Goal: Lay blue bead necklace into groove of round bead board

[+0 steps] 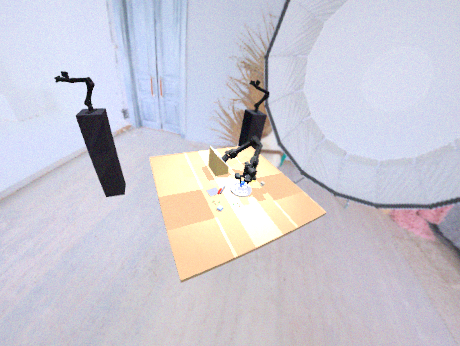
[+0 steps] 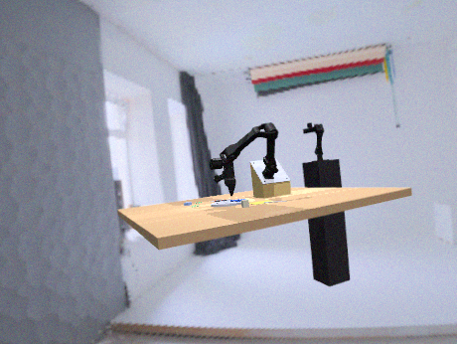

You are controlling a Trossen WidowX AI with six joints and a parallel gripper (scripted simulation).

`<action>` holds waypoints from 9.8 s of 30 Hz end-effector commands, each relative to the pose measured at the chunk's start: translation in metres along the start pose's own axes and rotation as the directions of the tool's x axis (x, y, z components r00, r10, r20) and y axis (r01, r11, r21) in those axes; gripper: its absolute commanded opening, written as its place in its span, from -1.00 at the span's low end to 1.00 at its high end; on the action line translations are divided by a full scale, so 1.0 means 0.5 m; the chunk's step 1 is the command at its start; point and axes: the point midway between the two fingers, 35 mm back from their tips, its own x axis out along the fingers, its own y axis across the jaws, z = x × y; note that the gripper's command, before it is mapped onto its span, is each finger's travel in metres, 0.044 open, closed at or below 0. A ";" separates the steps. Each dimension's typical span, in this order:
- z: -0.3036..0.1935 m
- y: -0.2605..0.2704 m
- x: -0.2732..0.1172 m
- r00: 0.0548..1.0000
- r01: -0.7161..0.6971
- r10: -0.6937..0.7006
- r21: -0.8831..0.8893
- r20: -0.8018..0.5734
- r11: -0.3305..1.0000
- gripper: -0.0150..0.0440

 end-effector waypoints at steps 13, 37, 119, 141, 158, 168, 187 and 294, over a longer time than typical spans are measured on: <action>0.010 -0.024 -0.014 1.000 -0.003 0.001 -0.624 -0.004 0.782 -0.08; 0.012 -0.023 0.036 1.000 -0.002 0.002 -0.625 -0.001 0.781 -0.08; 0.045 -0.043 0.041 1.000 -0.003 0.001 -0.624 -0.004 0.781 -0.49; 0.046 -0.042 0.041 1.000 -0.001 0.000 -0.627 -0.002 0.779 0.84; 0.044 -0.045 0.011 1.000 -0.003 0.001 -0.624 -0.004 0.781 1.00; 0.044 -0.045 0.011 1.000 -0.003 0.001 -0.624 -0.004 0.781 1.00; -0.135 0.011 -0.014 1.000 0.001 0.002 0.351 -0.007 0.936 0.56; -0.070 0.018 0.010 1.000 0.001 0.002 0.350 -0.006 0.937 -0.49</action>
